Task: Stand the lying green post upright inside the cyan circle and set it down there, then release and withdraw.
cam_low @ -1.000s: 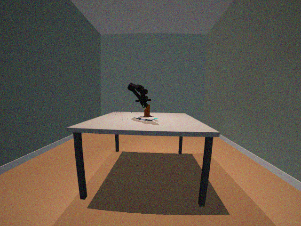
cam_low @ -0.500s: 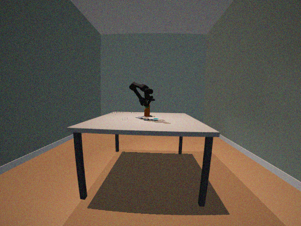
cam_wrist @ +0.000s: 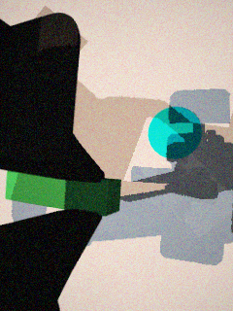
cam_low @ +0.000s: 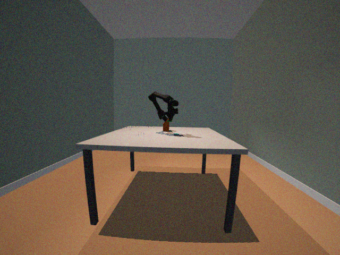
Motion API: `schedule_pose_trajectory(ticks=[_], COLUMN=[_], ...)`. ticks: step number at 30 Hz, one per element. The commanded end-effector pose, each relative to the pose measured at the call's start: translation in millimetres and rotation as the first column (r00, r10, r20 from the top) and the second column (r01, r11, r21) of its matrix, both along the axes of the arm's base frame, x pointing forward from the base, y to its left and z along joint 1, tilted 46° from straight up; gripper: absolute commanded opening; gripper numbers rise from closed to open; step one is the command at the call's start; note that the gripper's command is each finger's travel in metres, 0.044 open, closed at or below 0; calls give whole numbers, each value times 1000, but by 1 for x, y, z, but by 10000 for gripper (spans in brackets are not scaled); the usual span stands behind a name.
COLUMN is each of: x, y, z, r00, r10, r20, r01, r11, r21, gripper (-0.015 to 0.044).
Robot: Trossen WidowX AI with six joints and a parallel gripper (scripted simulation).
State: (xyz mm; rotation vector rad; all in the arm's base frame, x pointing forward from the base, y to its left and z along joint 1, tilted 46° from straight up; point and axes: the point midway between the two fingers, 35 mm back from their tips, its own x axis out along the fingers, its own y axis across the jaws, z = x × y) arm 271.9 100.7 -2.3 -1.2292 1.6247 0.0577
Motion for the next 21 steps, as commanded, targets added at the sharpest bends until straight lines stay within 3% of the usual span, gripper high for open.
schedule_pose_trajectory(ticks=[1, 21], x=[-3, -31], y=[8, 39], z=[-9, -49], r00=[998, 925], r10=[48, 268], r20=[-45, -270], r01=[-48, -289], r11=[999, 956], r21=[-6, -40], gripper=[23, 23])
